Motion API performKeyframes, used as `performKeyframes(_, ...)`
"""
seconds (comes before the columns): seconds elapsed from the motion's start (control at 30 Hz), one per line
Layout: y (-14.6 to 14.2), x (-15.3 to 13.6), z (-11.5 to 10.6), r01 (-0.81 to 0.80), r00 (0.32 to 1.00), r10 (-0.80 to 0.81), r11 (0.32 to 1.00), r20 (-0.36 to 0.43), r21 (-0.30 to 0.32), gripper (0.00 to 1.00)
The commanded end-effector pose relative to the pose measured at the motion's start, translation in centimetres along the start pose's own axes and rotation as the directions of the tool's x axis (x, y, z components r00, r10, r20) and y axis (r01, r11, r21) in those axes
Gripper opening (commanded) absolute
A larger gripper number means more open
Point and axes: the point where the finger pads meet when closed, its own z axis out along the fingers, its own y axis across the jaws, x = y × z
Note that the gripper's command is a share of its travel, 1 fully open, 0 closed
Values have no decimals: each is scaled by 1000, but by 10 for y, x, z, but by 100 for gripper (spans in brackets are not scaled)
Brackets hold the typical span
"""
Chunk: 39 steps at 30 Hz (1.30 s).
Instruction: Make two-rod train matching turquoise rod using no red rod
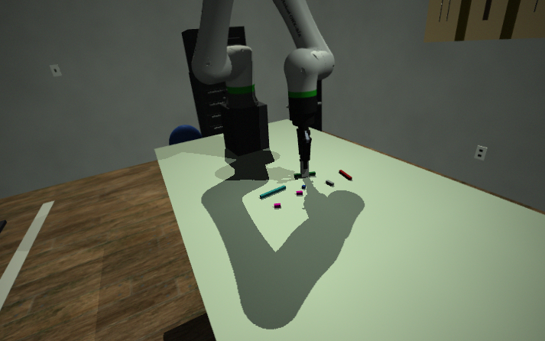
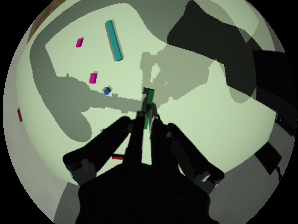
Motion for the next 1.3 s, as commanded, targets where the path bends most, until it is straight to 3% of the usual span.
performKeyframes(0.0,0,0,-11,0,1000,0,1000,0,0,3)
performKeyframes(0.13,0,0,-37,0,1000,0,1000,0,0,3)
performKeyframes(0.2,0,0,-37,0,1000,0,1000,0,0,3)
performKeyframes(0.5,0,0,-93,0,1000,0,1000,0,0,3)
performKeyframes(0.93,-2,0,-97,-1,1000,1,1000,0,0,3)
performKeyframes(1.03,-44,-7,-99,-45,999,45,999,-1,0,3)
performKeyframes(1.27,-101,-8,-98,-100,995,100,995,0,0,3)
